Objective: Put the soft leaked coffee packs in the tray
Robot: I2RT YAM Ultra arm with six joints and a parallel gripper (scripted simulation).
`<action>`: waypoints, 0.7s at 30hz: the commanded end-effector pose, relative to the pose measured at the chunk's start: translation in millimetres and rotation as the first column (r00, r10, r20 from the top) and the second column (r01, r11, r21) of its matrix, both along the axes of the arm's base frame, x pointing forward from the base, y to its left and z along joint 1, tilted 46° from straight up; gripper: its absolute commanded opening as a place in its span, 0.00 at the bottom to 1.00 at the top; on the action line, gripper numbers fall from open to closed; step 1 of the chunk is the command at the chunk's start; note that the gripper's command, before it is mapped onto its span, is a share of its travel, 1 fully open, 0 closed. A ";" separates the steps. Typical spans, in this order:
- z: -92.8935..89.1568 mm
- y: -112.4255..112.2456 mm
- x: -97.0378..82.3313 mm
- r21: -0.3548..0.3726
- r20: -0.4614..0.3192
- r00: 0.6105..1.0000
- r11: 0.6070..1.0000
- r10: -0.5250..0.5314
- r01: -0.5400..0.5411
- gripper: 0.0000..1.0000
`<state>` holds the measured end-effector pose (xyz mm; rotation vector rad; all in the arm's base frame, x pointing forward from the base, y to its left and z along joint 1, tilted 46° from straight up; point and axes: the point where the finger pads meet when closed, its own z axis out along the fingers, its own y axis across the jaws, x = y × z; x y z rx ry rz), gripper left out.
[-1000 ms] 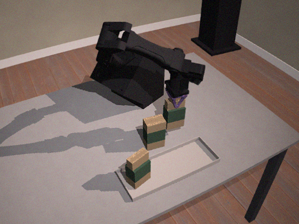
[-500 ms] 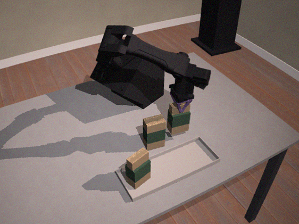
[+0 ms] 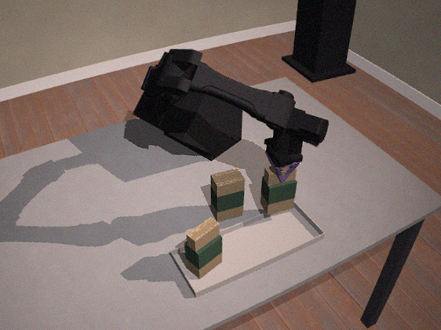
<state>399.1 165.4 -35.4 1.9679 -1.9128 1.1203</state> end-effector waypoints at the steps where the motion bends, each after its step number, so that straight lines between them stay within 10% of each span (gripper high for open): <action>1: 9.2 17.3 7.0 -0.031 -0.031 0.999 0.999 0.043 -0.044 0.26; 21: 20.6 32.9 51.1 -0.025 -0.031 0.999 0.999 0.040 -0.041 0.26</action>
